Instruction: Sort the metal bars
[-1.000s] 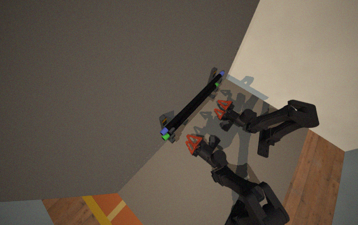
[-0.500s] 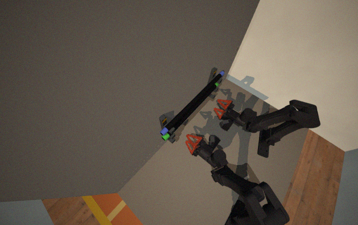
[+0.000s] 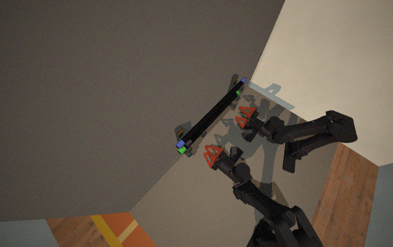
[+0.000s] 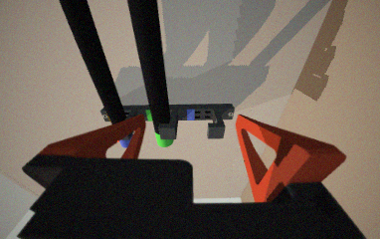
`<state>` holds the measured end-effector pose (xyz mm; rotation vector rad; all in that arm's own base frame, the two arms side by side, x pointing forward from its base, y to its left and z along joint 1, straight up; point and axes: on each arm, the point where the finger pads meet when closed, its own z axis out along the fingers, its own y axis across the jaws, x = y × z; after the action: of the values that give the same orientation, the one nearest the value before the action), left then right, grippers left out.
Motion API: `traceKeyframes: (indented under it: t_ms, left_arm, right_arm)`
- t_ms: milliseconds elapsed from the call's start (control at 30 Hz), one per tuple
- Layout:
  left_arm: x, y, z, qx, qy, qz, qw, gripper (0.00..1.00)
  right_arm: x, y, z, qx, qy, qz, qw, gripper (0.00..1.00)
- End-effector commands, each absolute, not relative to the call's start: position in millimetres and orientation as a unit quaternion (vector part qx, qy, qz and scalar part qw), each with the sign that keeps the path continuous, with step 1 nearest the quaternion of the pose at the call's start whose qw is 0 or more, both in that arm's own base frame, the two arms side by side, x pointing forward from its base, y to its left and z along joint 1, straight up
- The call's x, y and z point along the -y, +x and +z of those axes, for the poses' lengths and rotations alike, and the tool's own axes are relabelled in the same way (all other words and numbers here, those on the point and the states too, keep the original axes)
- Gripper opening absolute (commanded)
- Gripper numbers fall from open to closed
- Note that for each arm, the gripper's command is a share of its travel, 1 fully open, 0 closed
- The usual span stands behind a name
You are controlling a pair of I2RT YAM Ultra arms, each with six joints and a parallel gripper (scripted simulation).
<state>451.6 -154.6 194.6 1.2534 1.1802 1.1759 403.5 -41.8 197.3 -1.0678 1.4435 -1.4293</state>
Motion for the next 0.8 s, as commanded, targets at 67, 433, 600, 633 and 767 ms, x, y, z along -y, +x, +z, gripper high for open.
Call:
traceKeyframes:
  t_ms: [67,433,600,633,767]
  left_arm:
    - [154,455,219,-0.488,0.512,0.488,0.512,1.0]
    - [154,455,234,-0.488,0.512,0.488,0.512,1.0]
    - [154,455,243,-0.488,0.512,0.488,0.512,1.0]
    - [154,455,244,-0.488,0.512,0.488,0.512,1.0]
    - [154,455,251,-0.488,0.512,0.488,0.512,1.0]
  right_arm:
    - [46,407,219,-0.572,-0.415,-0.572,0.415,1.0]
    - [46,407,234,-0.572,-0.415,-0.572,0.415,1.0]
    - [46,407,243,-0.572,-0.415,-0.572,0.415,1.0]
    - [46,407,244,-0.572,-0.415,-0.572,0.415,1.0]
    - [46,407,251,-0.572,-0.415,-0.572,0.415,1.0]
